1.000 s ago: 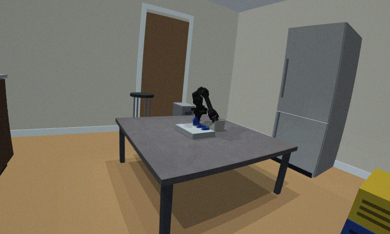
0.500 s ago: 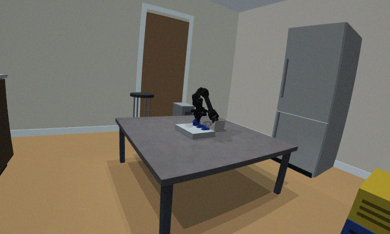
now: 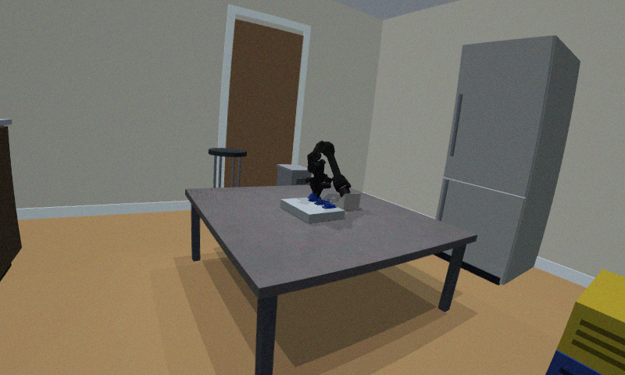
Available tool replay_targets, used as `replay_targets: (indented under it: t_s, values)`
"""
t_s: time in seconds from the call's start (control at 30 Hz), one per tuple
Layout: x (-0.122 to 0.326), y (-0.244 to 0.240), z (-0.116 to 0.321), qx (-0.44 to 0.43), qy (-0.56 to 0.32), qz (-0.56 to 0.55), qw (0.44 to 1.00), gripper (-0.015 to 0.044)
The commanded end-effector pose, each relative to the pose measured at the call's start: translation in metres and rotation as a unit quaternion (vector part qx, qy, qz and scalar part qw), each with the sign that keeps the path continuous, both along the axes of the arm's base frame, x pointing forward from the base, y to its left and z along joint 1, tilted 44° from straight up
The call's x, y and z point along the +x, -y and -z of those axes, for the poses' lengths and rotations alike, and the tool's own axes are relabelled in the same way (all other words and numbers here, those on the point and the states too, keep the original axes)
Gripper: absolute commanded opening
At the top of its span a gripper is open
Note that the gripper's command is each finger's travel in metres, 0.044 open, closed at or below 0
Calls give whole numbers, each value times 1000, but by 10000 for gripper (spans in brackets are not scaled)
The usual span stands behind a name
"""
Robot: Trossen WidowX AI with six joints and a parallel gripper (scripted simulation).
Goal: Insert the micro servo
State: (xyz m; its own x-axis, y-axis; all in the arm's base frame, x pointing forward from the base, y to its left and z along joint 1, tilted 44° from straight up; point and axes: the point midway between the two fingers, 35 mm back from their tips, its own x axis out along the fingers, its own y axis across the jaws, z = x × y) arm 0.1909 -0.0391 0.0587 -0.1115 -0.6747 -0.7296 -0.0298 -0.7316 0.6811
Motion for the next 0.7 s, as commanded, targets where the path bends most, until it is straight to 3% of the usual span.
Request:
replay_targets:
  t_s: [0.0, 0.5, 0.67]
  values:
    - [0, 2, 2, -1, 0, -3, 1000, 0]
    - [-2, 12, 13, -1, 0, -3, 1000, 0]
    - [-2, 11, 11, -1, 0, -3, 1000, 131]
